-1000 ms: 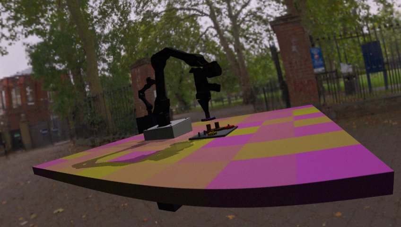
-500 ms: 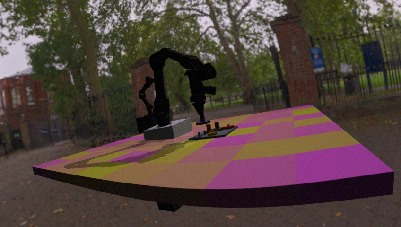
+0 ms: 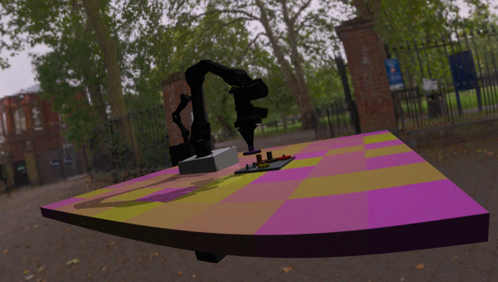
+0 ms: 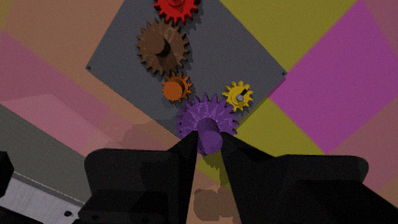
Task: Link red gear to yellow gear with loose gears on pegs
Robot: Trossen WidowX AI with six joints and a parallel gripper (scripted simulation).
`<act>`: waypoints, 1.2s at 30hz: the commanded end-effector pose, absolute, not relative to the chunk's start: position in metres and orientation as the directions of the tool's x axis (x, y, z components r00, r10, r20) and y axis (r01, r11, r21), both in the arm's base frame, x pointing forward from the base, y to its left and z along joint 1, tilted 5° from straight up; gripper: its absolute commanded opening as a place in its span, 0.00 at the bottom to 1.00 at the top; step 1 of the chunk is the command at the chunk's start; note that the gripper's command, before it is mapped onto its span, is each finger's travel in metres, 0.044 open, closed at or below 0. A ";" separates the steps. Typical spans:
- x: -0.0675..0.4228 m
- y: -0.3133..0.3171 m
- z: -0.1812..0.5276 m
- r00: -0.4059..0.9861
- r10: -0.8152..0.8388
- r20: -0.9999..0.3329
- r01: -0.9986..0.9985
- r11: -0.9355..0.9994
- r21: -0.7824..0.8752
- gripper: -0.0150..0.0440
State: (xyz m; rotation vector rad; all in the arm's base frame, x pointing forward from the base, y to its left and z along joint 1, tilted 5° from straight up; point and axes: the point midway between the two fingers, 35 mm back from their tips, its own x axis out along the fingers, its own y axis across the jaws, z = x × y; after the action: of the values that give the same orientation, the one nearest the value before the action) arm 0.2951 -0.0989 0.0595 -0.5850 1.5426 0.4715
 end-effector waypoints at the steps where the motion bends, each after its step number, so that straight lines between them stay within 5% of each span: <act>1: 0.295 -0.099 0.060 -0.011 -0.082 -0.997 -0.712 0.700 -0.050 0.25; 20: 0.295 -0.099 0.060 -0.011 -0.082 -0.997 -0.974 0.225 -0.008 0.25; 36: 0.295 -0.100 0.053 -0.011 -0.082 -0.997 -0.998 0.063 0.006 0.25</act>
State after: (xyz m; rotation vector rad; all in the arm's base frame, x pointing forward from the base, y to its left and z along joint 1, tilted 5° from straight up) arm 0.2961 -0.0992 0.0570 -1.1722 1.3267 1.0798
